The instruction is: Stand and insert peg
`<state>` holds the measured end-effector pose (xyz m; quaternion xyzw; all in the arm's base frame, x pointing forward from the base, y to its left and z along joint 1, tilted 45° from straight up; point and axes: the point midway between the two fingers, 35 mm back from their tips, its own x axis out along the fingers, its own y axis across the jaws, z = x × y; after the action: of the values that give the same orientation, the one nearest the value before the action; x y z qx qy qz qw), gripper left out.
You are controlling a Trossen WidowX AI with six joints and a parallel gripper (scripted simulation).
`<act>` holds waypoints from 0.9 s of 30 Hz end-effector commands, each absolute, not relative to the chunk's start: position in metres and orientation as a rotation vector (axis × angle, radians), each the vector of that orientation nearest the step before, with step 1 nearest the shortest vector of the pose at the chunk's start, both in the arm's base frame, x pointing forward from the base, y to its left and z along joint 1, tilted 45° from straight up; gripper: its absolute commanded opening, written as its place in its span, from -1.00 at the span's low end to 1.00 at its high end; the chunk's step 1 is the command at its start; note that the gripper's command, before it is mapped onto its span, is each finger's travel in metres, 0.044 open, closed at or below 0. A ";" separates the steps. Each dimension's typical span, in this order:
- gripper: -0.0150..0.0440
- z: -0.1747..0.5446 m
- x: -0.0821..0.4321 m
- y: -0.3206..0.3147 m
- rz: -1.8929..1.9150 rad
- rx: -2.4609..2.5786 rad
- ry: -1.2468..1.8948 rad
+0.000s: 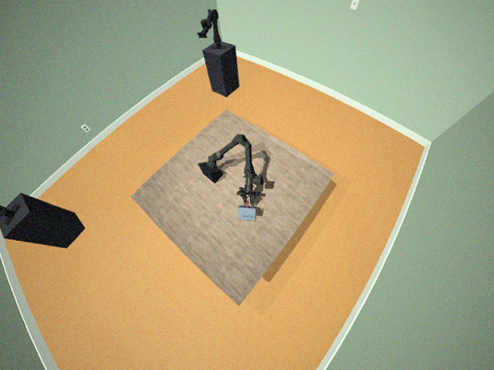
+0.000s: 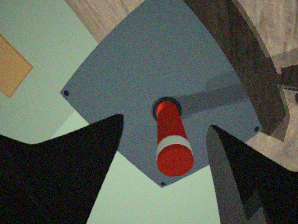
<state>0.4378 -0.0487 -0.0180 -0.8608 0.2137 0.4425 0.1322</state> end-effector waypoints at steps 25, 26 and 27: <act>1.00 0.011 0.424 -0.040 1.292 -2.498 0.615; 1.00 0.012 0.424 -0.039 1.292 -2.498 0.615; 1.00 0.014 0.423 -0.039 1.292 -2.498 0.615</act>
<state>0.4252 -0.0398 0.0073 -0.8596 0.2092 0.4476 0.1305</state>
